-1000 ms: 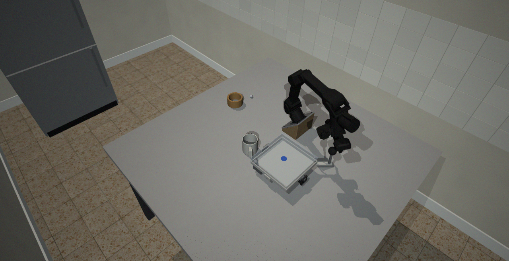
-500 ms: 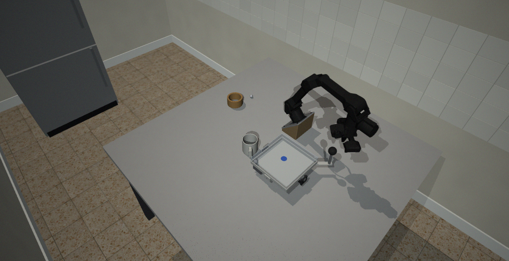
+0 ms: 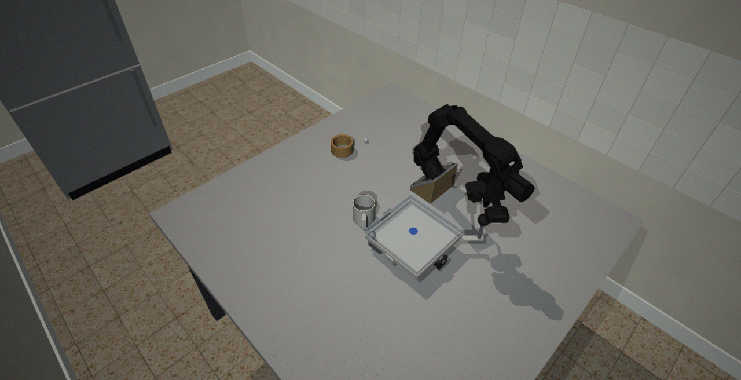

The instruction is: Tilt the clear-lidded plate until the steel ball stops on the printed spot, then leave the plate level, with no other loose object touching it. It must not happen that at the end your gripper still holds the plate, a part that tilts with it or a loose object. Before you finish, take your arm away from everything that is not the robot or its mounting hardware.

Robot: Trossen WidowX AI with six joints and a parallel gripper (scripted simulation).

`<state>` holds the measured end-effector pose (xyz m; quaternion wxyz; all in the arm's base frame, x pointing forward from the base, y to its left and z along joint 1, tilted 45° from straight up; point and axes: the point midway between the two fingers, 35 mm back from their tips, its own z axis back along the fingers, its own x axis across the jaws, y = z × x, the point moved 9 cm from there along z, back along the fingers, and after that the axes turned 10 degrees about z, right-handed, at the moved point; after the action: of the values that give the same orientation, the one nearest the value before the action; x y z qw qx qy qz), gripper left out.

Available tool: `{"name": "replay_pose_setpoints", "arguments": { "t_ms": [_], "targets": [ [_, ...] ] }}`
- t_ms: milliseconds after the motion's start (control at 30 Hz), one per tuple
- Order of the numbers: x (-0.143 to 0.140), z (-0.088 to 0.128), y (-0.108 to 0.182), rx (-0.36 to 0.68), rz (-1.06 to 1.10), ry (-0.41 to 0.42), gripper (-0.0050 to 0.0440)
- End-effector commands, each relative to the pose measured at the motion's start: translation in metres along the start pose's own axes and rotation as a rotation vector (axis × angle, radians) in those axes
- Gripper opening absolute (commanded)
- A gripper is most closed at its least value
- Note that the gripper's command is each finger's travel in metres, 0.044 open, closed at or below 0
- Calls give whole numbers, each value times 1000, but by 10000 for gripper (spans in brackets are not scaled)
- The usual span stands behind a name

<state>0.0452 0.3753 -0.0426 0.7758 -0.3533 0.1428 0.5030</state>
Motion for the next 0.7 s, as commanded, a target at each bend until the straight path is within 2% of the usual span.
{"name": "replay_pose_setpoints", "arguments": {
  "t_ms": [0,667],
  "targets": [
    [-2,-1,-2,-6,6,1,300],
    [-1,-28,-2,-6,6,1,300]
  ]
}}
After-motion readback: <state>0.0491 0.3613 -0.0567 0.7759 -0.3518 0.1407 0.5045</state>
